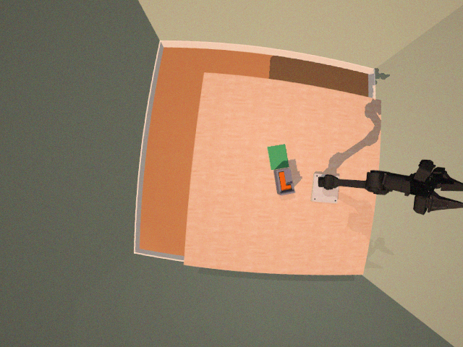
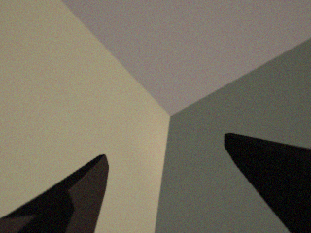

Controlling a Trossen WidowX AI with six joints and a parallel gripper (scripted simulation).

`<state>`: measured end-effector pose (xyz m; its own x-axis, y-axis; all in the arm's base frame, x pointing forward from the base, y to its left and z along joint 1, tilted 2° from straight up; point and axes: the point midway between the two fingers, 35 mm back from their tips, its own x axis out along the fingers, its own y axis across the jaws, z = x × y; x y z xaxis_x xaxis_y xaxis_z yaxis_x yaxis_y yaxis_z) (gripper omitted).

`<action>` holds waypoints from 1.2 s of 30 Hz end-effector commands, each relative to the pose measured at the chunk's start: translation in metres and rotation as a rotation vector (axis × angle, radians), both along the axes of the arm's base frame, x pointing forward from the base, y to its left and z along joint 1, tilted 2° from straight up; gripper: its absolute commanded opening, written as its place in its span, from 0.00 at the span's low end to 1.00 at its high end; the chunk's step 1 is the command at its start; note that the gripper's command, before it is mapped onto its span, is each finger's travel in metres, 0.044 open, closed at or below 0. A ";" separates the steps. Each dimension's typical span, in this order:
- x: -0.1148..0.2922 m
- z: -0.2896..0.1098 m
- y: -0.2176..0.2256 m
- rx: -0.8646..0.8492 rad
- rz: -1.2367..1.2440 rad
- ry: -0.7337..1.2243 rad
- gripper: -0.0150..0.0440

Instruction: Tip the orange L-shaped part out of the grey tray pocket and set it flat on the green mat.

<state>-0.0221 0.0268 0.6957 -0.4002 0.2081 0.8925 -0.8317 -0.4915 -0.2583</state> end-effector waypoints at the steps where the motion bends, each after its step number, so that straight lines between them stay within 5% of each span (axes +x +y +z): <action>1: 0.008 0.001 -0.001 0.006 0.002 0.025 0.89; 8: 0.121 0.010 -0.008 0.098 -0.130 0.397 0.58; 19: 0.298 -0.055 0.003 0.010 -0.544 0.986 0.56; 28: 0.400 -0.175 0.026 -0.353 -0.881 1.401 0.56; 36: 0.432 -0.308 0.046 -0.900 -1.109 1.651 0.56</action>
